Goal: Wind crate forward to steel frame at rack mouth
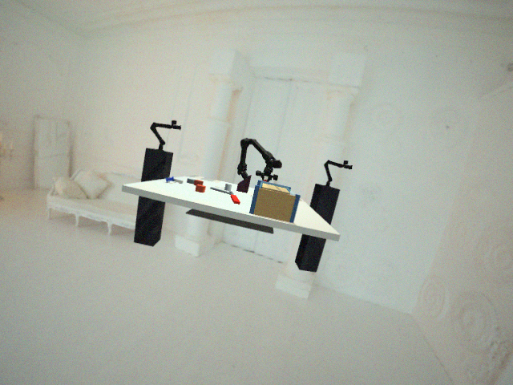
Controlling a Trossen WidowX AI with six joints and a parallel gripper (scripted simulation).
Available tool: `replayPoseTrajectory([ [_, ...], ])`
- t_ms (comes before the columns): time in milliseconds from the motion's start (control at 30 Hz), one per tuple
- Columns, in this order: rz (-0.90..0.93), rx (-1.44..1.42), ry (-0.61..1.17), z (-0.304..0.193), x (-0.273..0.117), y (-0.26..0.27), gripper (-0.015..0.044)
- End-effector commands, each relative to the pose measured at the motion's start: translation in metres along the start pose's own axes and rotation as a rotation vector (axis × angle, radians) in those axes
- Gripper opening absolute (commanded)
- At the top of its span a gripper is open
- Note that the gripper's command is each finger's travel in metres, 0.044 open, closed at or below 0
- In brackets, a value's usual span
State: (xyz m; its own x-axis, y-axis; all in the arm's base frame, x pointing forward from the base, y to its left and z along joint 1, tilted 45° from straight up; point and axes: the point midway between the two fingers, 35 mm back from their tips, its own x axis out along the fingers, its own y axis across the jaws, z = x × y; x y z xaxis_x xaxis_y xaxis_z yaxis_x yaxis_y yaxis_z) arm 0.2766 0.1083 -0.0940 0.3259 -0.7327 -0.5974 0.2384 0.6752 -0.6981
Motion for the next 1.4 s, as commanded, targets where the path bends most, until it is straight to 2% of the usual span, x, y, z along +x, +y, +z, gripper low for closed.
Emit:
replayPoseTrajectory([
  [0, 0.001, 0.001, 0.000, 0.000, 0.000, 0.000, 0.0157],
  [367, 0.001, 0.001, 0.000, 0.000, 0.000, 0.000, 0.0440],
  [500, 0.002, 0.001, 0.000, 0.003, -0.006, 0.001, 0.0440],
  [700, 0.004, 0.002, 0.003, 0.025, -0.057, -0.001, 0.0440],
  [900, 0.004, 0.002, 0.003, 0.026, -0.067, -0.004, 0.0440],
  [1100, 0.004, -0.001, 0.005, 0.020, -0.115, -0.026, 0.0440],
  [1233, 0.009, -0.010, 0.001, 0.020, -0.113, -0.021, 0.0440],
  [1367, 0.024, -0.014, 0.123, 0.009, -0.121, 0.010, 0.0440],
])
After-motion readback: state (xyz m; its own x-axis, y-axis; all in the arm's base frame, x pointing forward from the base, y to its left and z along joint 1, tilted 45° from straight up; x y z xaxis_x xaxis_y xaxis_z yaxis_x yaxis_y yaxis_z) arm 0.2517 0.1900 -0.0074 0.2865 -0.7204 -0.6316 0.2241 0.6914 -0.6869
